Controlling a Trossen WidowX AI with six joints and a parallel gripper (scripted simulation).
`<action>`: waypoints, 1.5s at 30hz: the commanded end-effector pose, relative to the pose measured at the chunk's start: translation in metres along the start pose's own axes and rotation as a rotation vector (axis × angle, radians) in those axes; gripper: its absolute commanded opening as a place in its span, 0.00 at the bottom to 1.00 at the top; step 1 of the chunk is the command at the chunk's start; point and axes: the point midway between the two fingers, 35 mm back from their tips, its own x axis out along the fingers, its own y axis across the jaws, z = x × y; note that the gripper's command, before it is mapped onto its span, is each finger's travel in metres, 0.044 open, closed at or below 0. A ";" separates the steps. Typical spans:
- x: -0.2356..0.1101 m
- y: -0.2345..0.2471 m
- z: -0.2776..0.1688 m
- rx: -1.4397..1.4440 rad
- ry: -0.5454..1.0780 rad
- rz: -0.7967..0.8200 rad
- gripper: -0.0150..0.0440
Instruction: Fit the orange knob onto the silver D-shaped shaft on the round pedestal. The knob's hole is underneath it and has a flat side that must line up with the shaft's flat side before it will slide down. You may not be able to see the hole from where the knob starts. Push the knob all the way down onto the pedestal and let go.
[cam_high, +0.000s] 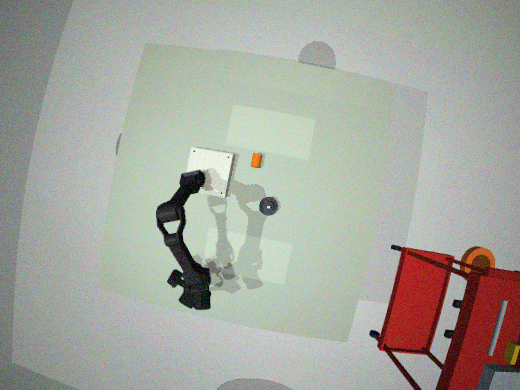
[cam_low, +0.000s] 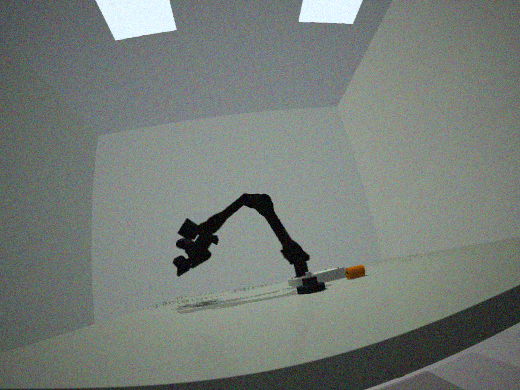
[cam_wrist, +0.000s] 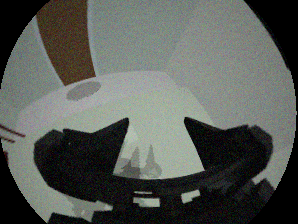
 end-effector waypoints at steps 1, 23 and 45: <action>-0.050 0.046 -0.028 0.012 0.033 0.149 1.00; -0.327 0.109 -0.231 -0.049 0.410 0.641 1.00; -0.471 -0.126 -0.422 -0.305 0.716 0.556 1.00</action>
